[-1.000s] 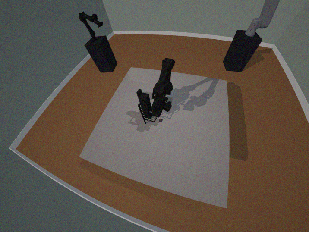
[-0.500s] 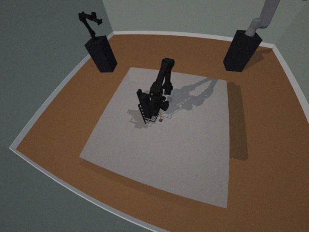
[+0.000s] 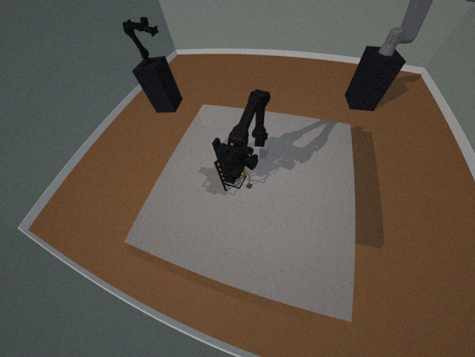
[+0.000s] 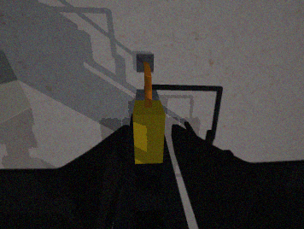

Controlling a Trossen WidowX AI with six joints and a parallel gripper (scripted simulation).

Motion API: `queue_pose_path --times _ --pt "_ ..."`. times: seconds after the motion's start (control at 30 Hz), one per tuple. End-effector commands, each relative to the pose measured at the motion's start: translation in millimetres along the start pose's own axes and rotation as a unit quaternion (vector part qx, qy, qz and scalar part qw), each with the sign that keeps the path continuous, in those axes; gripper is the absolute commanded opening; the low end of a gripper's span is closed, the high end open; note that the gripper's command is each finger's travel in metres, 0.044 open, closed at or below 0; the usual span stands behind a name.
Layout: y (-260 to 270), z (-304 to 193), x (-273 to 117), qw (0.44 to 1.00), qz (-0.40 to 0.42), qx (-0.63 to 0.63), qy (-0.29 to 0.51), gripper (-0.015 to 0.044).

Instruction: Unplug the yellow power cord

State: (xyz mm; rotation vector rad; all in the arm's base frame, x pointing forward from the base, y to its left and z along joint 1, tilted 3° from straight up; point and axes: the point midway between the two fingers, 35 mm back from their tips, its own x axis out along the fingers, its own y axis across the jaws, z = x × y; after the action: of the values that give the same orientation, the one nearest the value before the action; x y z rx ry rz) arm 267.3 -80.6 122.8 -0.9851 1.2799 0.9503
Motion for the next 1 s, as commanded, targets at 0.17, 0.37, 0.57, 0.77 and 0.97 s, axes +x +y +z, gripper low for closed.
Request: queue_pose_path --times 0.17,0.37,0.57,0.77,0.97 --pt "1.1 -0.5 11.1 1.000 0.002 -0.002 -0.001 0.0160" --pt "0.3 -0.8 9.6 1.000 0.000 0.000 0.000 0.0107" --pt "0.3 -0.8 9.6 1.000 0.000 0.000 0.000 0.0048" --pt "0.2 0.0 9.6 1.000 0.000 0.000 0.000 0.0000" --pt "-0.7 7.9 9.6 1.000 0.001 0.000 0.000 0.0000"
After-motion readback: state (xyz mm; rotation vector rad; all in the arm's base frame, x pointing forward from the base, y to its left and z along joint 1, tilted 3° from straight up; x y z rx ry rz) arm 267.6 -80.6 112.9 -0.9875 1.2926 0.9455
